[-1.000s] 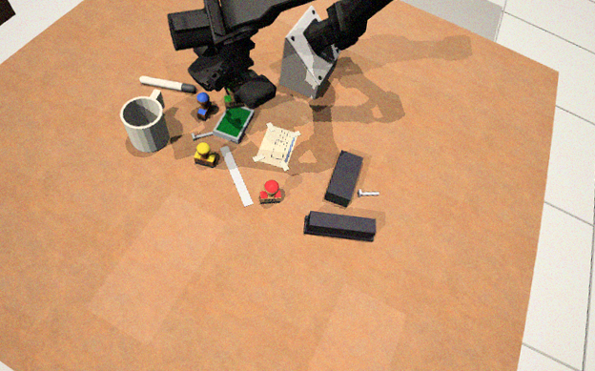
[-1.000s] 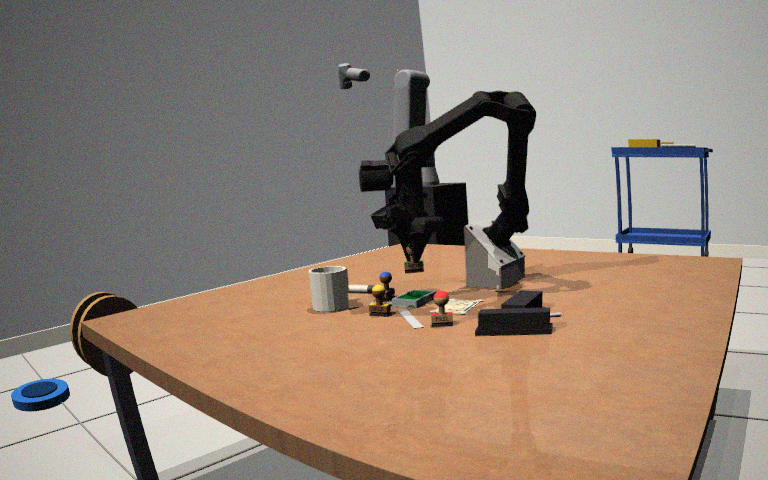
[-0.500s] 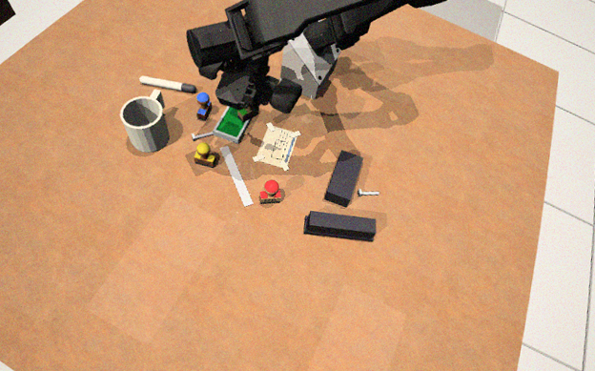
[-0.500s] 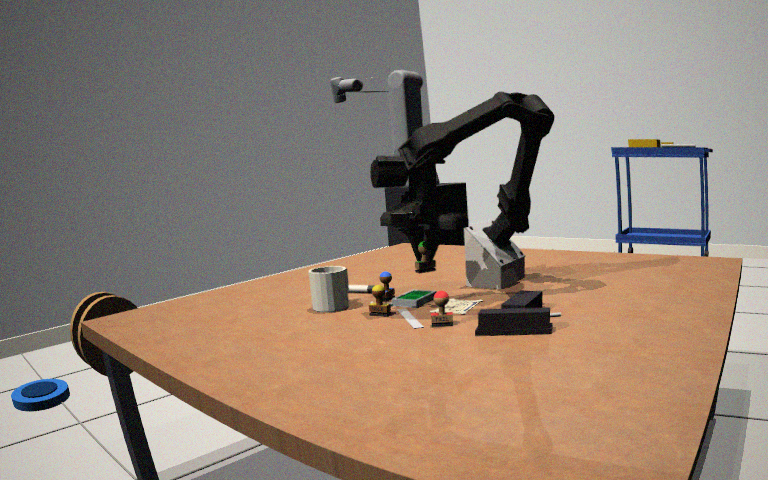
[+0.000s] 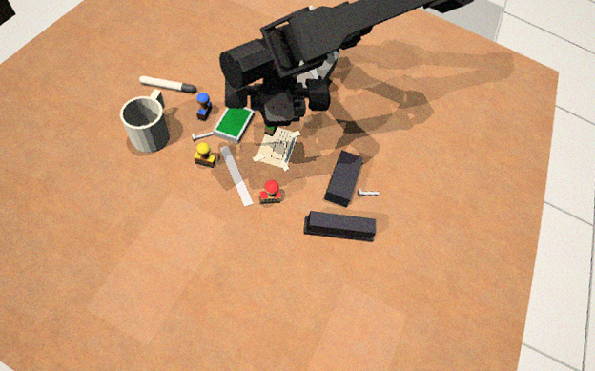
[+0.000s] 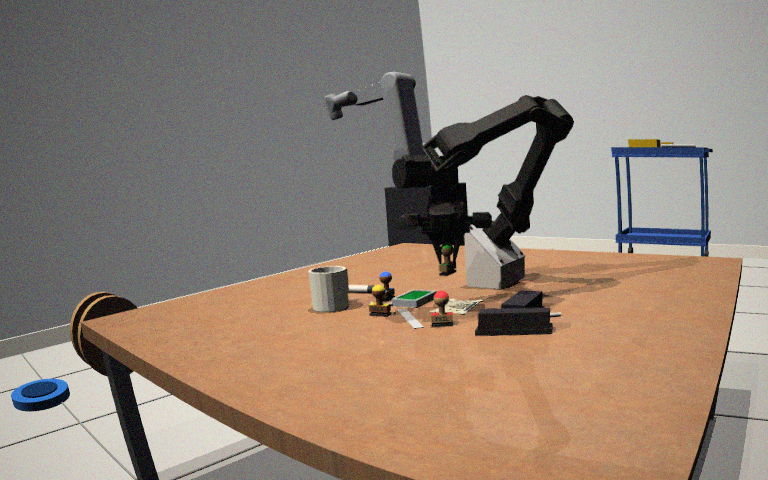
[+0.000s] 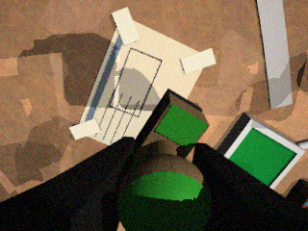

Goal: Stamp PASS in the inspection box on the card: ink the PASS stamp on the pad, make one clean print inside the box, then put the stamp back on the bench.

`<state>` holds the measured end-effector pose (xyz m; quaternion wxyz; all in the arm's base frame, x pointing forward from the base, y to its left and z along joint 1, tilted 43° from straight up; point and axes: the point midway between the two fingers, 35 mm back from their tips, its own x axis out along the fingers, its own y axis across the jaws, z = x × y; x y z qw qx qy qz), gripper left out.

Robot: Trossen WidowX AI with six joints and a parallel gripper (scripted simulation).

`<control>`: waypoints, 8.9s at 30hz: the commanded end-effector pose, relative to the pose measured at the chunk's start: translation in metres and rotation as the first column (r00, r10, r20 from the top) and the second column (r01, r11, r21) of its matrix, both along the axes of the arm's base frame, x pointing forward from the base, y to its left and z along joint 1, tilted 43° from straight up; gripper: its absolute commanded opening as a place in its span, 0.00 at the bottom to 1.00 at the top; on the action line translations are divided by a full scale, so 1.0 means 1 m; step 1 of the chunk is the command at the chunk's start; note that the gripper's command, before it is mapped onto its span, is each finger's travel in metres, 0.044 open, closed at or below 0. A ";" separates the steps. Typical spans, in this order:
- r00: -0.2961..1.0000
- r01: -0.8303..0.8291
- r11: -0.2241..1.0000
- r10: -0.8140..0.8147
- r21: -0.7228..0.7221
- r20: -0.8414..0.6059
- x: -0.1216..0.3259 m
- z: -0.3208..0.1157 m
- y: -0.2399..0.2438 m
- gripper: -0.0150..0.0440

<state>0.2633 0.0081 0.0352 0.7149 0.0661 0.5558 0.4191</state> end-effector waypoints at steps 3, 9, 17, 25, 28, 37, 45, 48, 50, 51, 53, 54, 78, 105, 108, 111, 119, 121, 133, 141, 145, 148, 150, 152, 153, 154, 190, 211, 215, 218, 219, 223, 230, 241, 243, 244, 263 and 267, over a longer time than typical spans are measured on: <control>0.988 -0.118 0.993 0.117 0.003 0.105 -0.005 0.012 0.015 0.25; 0.987 -0.122 0.993 0.121 0.002 0.108 -0.005 0.011 0.016 0.25; 0.987 -0.121 0.993 0.120 0.002 0.108 -0.004 0.007 0.020 0.25; 0.987 -0.120 0.993 0.120 0.001 0.108 -0.004 0.002 0.023 0.25; 0.987 -0.120 0.993 0.119 0.001 0.108 -0.004 0.001 0.025 0.25; 0.987 -0.119 0.993 0.119 0.001 0.108 -0.003 -0.004 0.029 0.25; 0.987 -0.119 0.993 0.118 0.001 0.107 -0.003 -0.008 0.032 0.25; 0.987 -0.119 0.993 0.118 0.001 0.107 -0.003 -0.009 0.033 0.25; 0.987 -0.118 0.993 0.118 0.001 0.107 -0.003 -0.010 0.034 0.25; 0.987 -0.118 0.993 0.118 0.001 0.107 -0.003 -0.011 0.035 0.25; 0.987 -0.118 0.993 0.117 0.001 0.107 -0.003 -0.011 0.036 0.25; 0.987 -0.118 0.993 0.117 0.001 0.107 -0.003 -0.012 0.036 0.25; 0.988 -0.117 0.993 0.116 0.003 0.107 -0.003 -0.023 0.047 0.25; 0.988 -0.115 0.993 0.114 0.007 0.107 -0.005 -0.036 0.060 0.25; 0.988 -0.115 0.993 0.114 0.008 0.107 -0.005 -0.036 0.061 0.25; 0.988 -0.115 0.993 0.114 0.008 0.107 -0.005 -0.036 0.061 0.25; 0.988 -0.115 0.993 0.114 0.008 0.107 -0.005 -0.036 0.061 0.25; 0.988 -0.115 0.993 0.114 0.008 0.107 -0.005 -0.036 0.061 0.25; 0.988 -0.112 0.994 0.111 0.008 0.104 -0.005 -0.038 0.063 0.25; 0.988 -0.112 0.994 0.111 0.009 0.104 -0.005 -0.039 0.064 0.25; 0.988 -0.112 0.994 0.111 0.009 0.104 -0.005 -0.040 0.065 0.25; 0.988 -0.112 0.994 0.111 0.009 0.104 -0.005 -0.040 0.065 0.25; 0.988 -0.112 0.994 0.111 0.009 0.104 -0.005 -0.040 0.065 0.25; 0.988 -0.112 0.994 0.111 0.009 0.104 -0.005 -0.040 0.065 0.25; 0.988 -0.112 0.994 0.111 0.009 0.104 -0.005 -0.040 0.065 0.25; 0.988 -0.112 0.994 0.111 0.009 0.104 -0.005 -0.040 0.065 0.25; 0.988 -0.112 0.994 0.111 0.008 0.104 -0.005 -0.033 0.058 0.25; 0.988 -0.111 0.994 0.110 0.004 0.104 -0.003 -0.013 0.038 0.25; 0.988 -0.111 0.994 0.110 0.004 0.104 -0.003 -0.009 0.033 0.25; 0.988 -0.112 0.994 0.111 0.004 0.103 -0.004 -0.005 0.030 0.25; 0.988 -0.112 0.994 0.111 0.004 0.103 -0.004 -0.004 0.029 0.25; 0.988 -0.112 0.994 0.111 0.004 0.103 -0.004 0.001 0.024 0.25; 0.988 -0.112 0.994 0.111 0.006 0.103 -0.005 0.010 0.017 0.25; 0.988 -0.114 0.994 0.113 0.001 0.106 0.021 0.026 0.026 0.25; 0.988 -0.114 0.993 0.114 0.000 0.107 0.029 0.030 0.031 0.25; 0.988 -0.115 0.993 0.114 0.000 0.108 0.033 0.033 0.033 0.25; 0.986 -0.121 0.993 0.119 0.008 0.117 0.083 0.068 0.076 0.25; 0.986 -0.121 0.993 0.119 0.007 0.117 0.084 0.063 0.080 0.25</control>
